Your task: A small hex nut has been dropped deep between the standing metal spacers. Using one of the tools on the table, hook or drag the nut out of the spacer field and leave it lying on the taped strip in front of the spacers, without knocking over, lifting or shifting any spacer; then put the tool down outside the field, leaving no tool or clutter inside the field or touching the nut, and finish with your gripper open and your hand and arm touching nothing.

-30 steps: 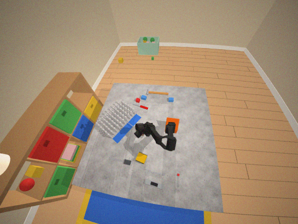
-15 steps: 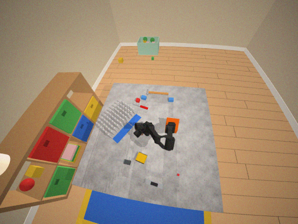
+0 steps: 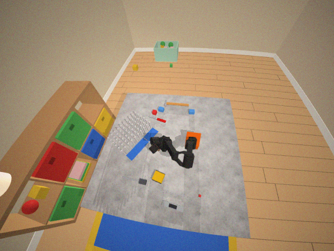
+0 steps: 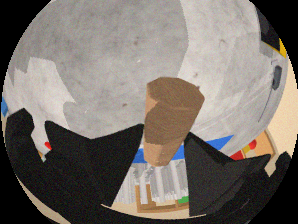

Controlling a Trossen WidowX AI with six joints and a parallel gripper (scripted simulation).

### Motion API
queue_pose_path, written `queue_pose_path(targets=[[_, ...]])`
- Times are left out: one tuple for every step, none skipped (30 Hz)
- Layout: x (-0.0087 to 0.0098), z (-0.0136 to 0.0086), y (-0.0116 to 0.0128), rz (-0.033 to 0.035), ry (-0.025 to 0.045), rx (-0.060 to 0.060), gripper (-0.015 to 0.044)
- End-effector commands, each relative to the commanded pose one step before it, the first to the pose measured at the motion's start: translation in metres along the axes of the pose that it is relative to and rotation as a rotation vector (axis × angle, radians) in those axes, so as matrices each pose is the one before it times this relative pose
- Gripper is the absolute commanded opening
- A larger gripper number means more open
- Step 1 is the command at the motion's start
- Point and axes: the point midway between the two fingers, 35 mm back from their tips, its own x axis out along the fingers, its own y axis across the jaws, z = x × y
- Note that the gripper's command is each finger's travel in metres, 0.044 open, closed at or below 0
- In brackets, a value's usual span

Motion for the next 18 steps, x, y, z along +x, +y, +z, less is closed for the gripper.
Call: queue_pose_path(targets=[[0.00012,-0.00523,-0.00306,-0.00921,0.00766,-0.0113,0.0000],[0.00022,-0.00050,0.00000,-0.00001,0.00003,0.0000,0.0000],[0.00022,-0.00050,0.00000,-0.00001,0.00003,0.0000,0.0000],[0.00022,-0.00050,0.00000,-0.00001,0.00003,0.0000,0.0000],[0.00022,-0.00050,0.00000,-0.00001,0.00003,0.0000,0.0000],[0.00022,-0.00050,0.00000,-0.00001,0.00003,0.0000,0.0000],[0.00022,-0.00051,0.00000,-0.00001,0.00003,0.0000,0.0000],[0.00022,-0.00051,0.00000,-0.00001,0.00003,0.0000,0.0000],[0.00022,-0.00051,0.00000,-0.00001,0.00003,0.0000,0.0000],[0.00022,-0.00051,0.00000,-0.00001,0.00003,0.0000,0.0000],[0.00022,-0.00051,0.00000,-0.00001,0.00003,0.0000,0.0000],[0.00022,-0.00051,0.00000,-0.00001,0.00003,0.0000,0.0000],[0.00022,-0.00051,0.00000,-0.00001,0.00003,0.0000,0.0000],[0.00022,-0.00051,0.00000,-0.00001,0.00003,0.0000,0.0000],[0.00022,-0.00051,0.00000,-0.00001,0.00003,0.0000,0.0000],[0.00022,-0.00051,0.00000,-0.00001,0.00003,0.0000,0.0000],[0.00023,-0.00052,0.00000,-0.00001,0.00003,0.0000,0.0000],[0.00023,-0.00052,0.00000,-0.00001,0.00003,0.0000,0.0000]])
